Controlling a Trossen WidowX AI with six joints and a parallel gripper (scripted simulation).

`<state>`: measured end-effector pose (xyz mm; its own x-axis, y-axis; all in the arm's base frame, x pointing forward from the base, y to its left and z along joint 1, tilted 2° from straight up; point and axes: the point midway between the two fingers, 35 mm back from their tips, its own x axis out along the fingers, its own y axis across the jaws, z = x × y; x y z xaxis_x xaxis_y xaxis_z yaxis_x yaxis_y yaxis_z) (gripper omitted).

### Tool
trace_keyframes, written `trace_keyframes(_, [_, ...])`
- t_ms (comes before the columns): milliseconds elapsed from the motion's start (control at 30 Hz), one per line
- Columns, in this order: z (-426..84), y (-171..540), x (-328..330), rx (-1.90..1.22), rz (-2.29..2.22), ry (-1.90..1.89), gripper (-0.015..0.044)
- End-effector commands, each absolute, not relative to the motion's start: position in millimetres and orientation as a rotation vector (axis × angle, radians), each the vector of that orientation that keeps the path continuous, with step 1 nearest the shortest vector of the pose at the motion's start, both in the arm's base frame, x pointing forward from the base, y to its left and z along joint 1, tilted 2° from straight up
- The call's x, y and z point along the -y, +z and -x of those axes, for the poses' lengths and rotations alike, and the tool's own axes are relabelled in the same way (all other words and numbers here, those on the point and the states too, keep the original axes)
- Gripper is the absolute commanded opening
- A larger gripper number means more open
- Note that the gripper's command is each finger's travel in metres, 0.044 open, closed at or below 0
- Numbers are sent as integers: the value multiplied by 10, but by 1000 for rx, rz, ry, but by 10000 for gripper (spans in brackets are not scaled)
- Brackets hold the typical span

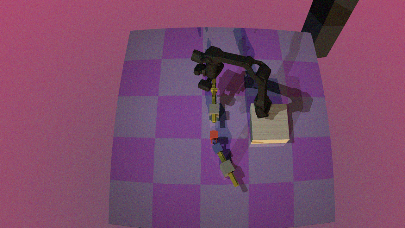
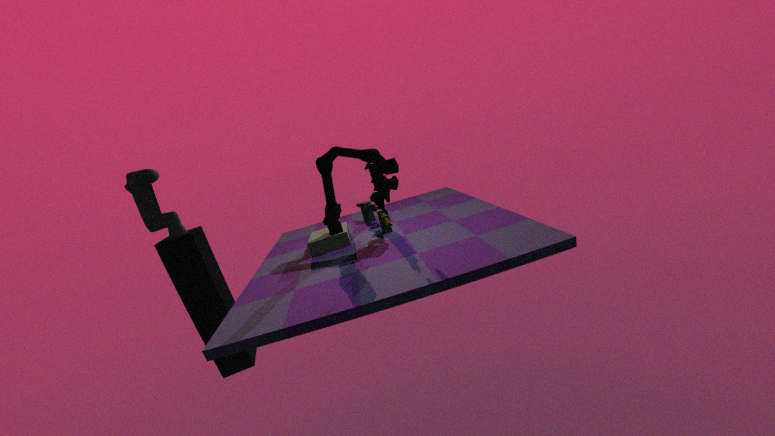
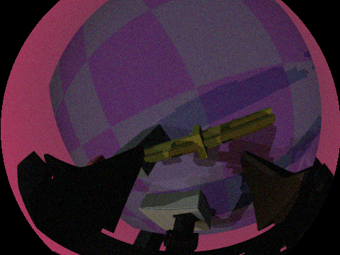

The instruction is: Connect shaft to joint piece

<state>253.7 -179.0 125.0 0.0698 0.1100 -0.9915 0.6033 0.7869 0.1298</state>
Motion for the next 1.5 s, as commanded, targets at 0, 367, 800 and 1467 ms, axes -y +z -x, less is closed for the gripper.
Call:
trace_keyframes(0, [-2464,1277,2002,-1501,-456,-343,440])
trace_keyframes(367, [-2252,1310,2423,-1574,-144,-188,440])
trace_keyframes(800, [-2255,1206,2439,-1544,-319,-364,440])
trace_keyframes(1467, [-2248,886,2470,-1362,-859,-890,440])
